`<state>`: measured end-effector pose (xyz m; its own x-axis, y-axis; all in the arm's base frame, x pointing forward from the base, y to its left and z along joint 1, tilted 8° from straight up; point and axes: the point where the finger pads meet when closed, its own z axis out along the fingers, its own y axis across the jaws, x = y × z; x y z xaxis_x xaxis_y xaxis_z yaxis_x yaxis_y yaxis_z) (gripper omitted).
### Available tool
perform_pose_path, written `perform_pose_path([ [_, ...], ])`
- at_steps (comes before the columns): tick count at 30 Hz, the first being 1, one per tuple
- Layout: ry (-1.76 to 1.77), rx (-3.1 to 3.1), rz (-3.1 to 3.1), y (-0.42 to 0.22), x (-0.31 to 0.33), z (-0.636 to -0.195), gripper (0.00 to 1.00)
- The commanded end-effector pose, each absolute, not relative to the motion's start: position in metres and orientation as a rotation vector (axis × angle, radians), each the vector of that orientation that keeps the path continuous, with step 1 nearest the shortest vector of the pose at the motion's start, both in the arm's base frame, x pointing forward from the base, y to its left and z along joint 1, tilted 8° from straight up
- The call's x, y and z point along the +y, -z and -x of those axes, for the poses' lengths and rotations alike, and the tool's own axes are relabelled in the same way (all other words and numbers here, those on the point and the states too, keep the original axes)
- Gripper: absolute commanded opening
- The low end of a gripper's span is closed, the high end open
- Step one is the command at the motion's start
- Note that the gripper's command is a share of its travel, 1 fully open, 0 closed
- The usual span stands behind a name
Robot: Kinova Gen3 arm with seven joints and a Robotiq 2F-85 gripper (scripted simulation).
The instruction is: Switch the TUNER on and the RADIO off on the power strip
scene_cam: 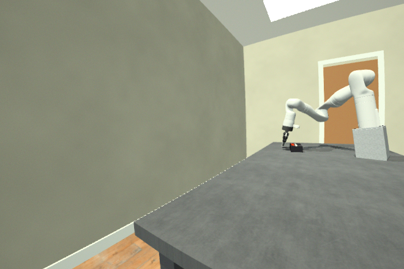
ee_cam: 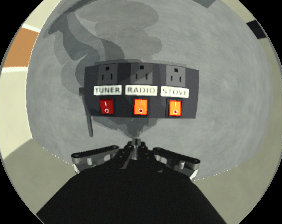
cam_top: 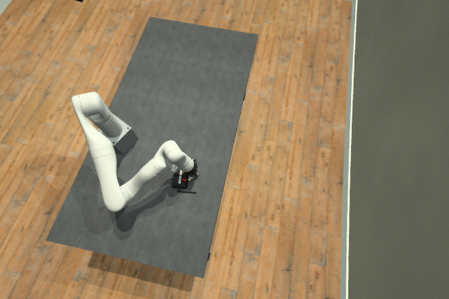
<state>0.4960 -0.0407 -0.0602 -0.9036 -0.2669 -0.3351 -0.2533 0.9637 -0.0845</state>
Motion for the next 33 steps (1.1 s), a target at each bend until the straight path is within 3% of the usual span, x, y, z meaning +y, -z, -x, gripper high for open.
perform_pose_path([
  [1, 0.053, 2.758, 0.384, 0.057, -0.041, -0.498, 0.0],
  [33, 0.05, 2.758, 0.382, 0.009, -0.039, -0.494, 0.0],
])
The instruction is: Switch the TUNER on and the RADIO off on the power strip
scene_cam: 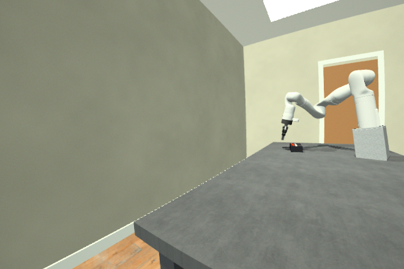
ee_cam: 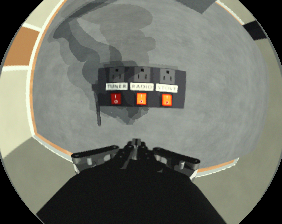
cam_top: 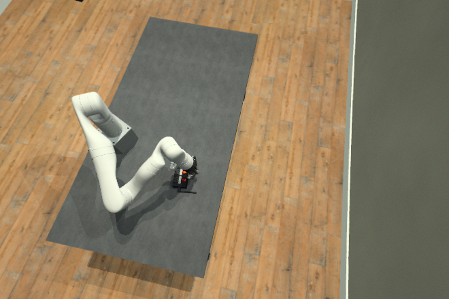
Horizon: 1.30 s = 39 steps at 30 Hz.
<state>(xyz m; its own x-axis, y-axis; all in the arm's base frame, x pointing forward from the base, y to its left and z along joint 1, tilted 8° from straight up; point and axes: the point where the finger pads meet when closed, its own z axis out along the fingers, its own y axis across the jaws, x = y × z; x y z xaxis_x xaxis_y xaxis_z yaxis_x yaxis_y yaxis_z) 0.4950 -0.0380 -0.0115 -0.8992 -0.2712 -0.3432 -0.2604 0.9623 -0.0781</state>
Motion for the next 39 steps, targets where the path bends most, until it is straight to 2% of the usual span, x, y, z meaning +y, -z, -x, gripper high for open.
perform_pose_path([
  [1, 0.051, 2.758, 0.383, -0.005, -0.038, -0.491, 0.0],
  [39, 0.052, 2.758, 0.384, -0.027, -0.037, -0.486, 0.0],
])
